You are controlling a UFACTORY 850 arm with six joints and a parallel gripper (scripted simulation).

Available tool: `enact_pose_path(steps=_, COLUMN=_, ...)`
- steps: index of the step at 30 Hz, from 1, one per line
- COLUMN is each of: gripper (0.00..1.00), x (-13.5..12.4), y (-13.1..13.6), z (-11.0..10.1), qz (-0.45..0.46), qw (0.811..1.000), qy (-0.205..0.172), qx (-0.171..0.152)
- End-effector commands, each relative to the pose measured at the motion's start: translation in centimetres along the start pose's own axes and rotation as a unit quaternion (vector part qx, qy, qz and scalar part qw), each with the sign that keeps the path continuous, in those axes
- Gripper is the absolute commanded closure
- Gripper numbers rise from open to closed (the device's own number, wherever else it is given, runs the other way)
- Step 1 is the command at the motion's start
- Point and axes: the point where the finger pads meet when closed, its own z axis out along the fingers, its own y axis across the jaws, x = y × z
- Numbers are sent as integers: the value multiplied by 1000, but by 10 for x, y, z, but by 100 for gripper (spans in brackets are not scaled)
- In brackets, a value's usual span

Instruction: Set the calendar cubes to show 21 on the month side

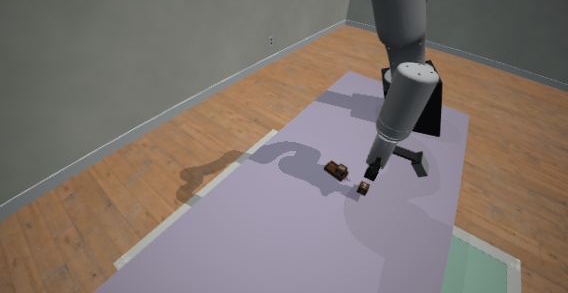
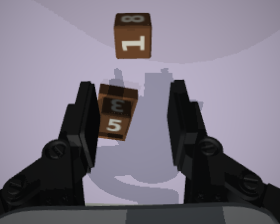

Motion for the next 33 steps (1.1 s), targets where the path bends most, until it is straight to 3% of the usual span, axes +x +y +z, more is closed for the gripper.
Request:
enact_pose_path(steps=1, gripper=53, x=0, y=1, z=-4, qz=0, qw=1000, qy=0, qx=0)
enact_pose_path(steps=2, gripper=0, x=0, y=1, z=-4, qz=0, qw=1000, qy=0, qx=0)
enact_pose_path(steps=24, gripper=0, x=0, y=1, z=-4, qz=4, qw=1000, qy=0, qx=0)
enact_pose_path(steps=29, gripper=0, x=0, y=1, z=-4, qz=28, qw=1000, qy=0, qx=0)
enact_pose_path(steps=33, gripper=0, x=0, y=1, z=-2, qz=106, qw=994, qy=0, qx=0)
